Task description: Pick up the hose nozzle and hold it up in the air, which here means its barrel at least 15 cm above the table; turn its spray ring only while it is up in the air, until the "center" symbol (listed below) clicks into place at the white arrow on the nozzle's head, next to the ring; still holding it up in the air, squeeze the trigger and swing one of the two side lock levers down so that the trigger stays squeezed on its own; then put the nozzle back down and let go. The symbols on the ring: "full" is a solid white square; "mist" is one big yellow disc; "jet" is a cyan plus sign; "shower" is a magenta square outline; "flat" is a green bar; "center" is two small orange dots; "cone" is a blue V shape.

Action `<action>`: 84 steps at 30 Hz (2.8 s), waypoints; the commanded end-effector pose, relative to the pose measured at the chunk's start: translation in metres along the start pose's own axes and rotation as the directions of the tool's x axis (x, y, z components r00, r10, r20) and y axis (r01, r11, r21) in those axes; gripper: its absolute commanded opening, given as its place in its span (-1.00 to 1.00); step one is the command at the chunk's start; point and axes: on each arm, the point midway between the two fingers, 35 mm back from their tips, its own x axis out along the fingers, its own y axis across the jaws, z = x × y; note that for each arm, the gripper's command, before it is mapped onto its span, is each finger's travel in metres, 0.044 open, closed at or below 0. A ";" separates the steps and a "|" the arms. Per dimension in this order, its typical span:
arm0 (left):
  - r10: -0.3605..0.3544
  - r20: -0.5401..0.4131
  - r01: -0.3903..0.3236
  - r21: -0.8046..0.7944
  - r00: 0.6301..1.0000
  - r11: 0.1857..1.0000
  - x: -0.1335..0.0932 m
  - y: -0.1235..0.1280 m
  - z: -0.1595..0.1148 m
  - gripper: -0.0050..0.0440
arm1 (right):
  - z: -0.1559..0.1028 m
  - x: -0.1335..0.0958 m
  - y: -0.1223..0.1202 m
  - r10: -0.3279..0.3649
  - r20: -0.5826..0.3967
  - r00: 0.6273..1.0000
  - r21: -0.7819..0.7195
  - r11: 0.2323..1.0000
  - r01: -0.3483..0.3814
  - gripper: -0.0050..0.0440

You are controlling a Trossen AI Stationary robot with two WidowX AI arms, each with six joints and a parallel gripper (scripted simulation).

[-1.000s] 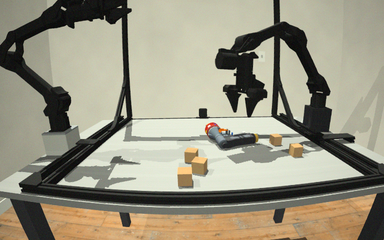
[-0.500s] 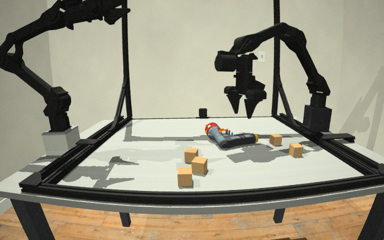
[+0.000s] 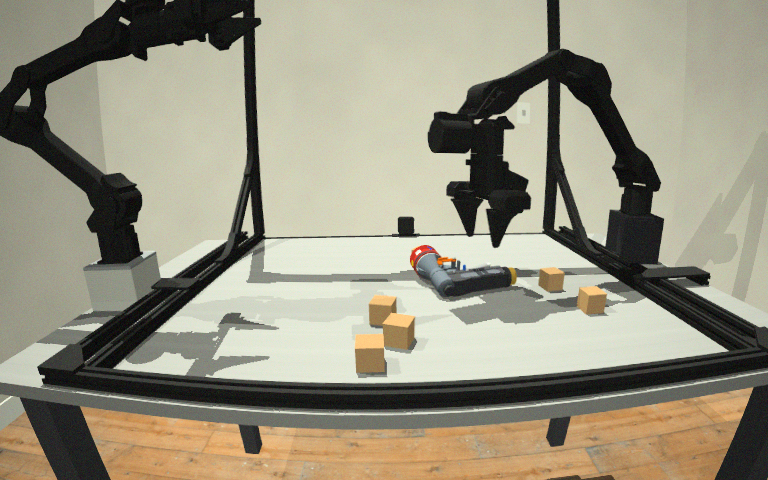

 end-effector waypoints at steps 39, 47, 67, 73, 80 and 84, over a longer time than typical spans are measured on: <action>-0.003 0.025 0.003 0.004 1.000 1.000 0.073 -0.001 0.007 0.84 | -0.001 0.000 0.000 -0.003 -0.001 1.000 -0.003 1.000 0.003 0.84; -0.003 0.025 0.003 0.004 1.000 1.000 0.082 -0.001 0.008 0.84 | -0.001 0.000 0.000 -0.003 -0.001 1.000 -0.003 1.000 0.003 0.84; -0.003 0.025 0.003 0.004 1.000 1.000 0.083 -0.001 0.008 0.84 | -0.001 0.000 0.000 -0.003 -0.001 1.000 -0.003 1.000 0.003 0.84; -0.003 0.025 0.003 0.004 1.000 1.000 0.083 -0.001 0.008 0.84 | -0.001 0.000 0.000 -0.003 -0.001 1.000 -0.003 1.000 0.003 0.84; -0.003 0.025 0.003 0.004 1.000 1.000 0.083 -0.001 0.008 0.52 | -0.001 0.000 0.000 -0.003 -0.001 1.000 -0.003 1.000 0.003 0.84; -0.003 0.025 0.003 0.004 1.000 1.000 0.083 -0.001 0.008 0.41 | -0.001 0.000 0.000 -0.003 -0.001 1.000 -0.003 1.000 0.003 0.84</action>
